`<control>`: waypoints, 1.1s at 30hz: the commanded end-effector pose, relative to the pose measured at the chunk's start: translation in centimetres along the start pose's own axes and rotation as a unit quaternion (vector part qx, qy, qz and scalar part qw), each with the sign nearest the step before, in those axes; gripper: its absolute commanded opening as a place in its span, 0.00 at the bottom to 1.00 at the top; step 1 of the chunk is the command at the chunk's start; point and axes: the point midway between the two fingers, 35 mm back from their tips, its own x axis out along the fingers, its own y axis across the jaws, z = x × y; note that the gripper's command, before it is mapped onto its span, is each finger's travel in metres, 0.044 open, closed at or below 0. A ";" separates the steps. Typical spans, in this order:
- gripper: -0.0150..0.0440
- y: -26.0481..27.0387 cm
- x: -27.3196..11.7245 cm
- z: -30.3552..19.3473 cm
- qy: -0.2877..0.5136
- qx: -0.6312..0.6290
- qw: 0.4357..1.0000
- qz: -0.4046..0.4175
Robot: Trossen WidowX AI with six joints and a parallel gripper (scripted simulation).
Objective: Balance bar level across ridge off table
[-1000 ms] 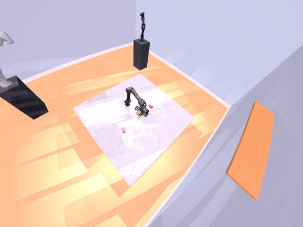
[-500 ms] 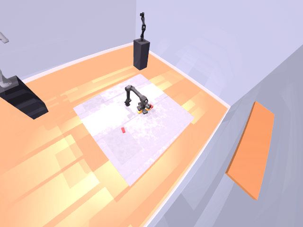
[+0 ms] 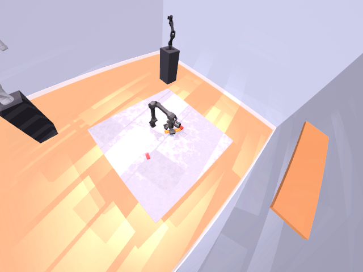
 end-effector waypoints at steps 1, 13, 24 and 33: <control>0.25 -0.2 0.6 -0.1 0.001 0.003 1.000 -0.002; 0.25 -0.3 2.6 -0.1 0.001 0.003 1.000 -0.002; 0.25 -0.4 4.1 0.0 0.001 0.003 1.000 -0.002; 0.25 -0.4 4.0 0.0 0.001 0.003 1.000 -0.002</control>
